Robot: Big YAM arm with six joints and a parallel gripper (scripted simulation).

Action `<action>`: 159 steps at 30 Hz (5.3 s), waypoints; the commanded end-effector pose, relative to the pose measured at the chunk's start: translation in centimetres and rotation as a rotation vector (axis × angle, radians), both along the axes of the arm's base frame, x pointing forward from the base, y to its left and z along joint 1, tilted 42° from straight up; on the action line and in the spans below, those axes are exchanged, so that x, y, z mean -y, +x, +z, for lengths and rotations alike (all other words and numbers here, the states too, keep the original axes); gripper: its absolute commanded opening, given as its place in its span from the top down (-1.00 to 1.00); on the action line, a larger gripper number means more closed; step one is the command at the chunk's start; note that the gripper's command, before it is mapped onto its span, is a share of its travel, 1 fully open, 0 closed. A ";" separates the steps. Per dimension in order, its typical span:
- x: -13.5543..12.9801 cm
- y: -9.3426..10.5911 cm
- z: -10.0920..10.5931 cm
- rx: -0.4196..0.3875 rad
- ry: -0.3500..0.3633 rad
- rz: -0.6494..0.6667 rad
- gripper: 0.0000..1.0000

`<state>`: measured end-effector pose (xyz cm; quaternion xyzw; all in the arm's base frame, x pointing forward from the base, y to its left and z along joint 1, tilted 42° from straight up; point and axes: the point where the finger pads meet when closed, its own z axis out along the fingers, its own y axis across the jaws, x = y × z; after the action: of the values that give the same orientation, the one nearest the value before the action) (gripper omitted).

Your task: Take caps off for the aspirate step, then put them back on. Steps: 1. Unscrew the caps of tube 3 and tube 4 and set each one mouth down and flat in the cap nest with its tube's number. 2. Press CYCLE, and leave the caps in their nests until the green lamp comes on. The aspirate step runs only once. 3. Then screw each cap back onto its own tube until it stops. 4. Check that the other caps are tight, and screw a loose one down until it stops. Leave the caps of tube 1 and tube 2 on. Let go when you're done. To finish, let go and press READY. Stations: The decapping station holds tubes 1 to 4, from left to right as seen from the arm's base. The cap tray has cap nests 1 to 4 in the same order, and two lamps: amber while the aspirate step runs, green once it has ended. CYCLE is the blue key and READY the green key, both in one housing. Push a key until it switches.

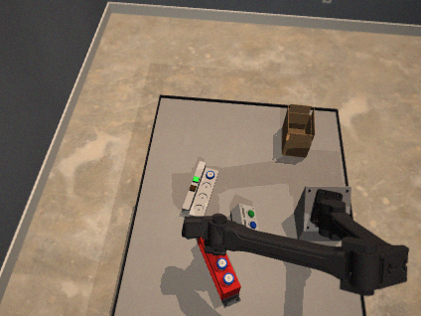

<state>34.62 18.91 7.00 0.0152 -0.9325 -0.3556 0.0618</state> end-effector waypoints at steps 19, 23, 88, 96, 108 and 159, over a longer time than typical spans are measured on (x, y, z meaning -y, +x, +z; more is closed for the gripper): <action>-0.1 0.8 0.4 -0.119 -0.023 -0.162 0.02; -0.2 -0.1 -0.5 -0.101 -0.024 -0.115 0.02; -0.6 0.5 0.1 -0.012 -0.005 -0.019 1.00; -0.6 0.5 0.0 -0.133 -0.028 -0.157 1.00; -0.2 0.8 0.5 -0.119 -0.023 -0.162 0.02; -0.3 1.5 1.1 0.375 0.065 0.389 1.00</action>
<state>34.64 18.92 6.86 0.2710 -0.8930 -0.3571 -0.0394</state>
